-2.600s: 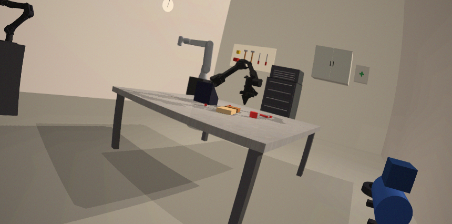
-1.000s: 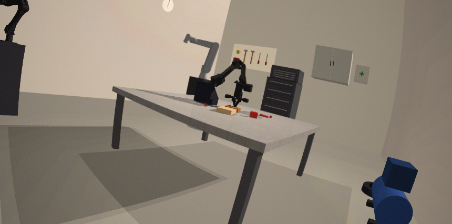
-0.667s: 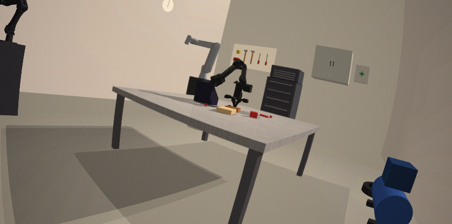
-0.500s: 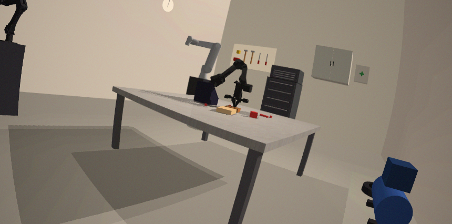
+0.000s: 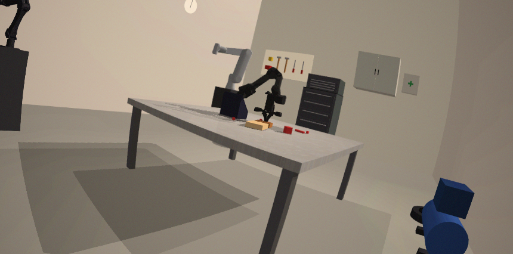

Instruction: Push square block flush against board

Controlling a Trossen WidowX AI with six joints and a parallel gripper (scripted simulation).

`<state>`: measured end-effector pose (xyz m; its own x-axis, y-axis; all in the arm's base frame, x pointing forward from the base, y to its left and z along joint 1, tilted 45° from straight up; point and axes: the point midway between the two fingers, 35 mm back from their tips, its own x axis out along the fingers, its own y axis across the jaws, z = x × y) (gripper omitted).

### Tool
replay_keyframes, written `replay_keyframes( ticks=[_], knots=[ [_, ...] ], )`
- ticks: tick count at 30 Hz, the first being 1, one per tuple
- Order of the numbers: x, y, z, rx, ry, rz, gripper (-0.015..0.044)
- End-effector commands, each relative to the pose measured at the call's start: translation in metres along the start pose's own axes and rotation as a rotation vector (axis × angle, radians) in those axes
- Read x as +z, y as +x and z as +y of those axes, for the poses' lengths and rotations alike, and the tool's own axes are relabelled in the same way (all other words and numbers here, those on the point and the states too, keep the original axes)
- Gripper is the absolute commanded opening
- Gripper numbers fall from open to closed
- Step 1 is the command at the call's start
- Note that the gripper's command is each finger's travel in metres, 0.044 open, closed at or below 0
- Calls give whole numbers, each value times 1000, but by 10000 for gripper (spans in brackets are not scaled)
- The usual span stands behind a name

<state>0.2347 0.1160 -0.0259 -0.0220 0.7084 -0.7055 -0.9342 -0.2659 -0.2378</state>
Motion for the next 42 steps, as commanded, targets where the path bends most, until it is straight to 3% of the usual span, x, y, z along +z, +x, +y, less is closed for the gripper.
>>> replay_keyframes(
  ticks=[1,11,42],
  knots=[
    [-8,1,1,4,-1,6,0],
    [-18,1,2,3,-1,5,0],
    [31,1,0,3,0,1,0]
  ],
)
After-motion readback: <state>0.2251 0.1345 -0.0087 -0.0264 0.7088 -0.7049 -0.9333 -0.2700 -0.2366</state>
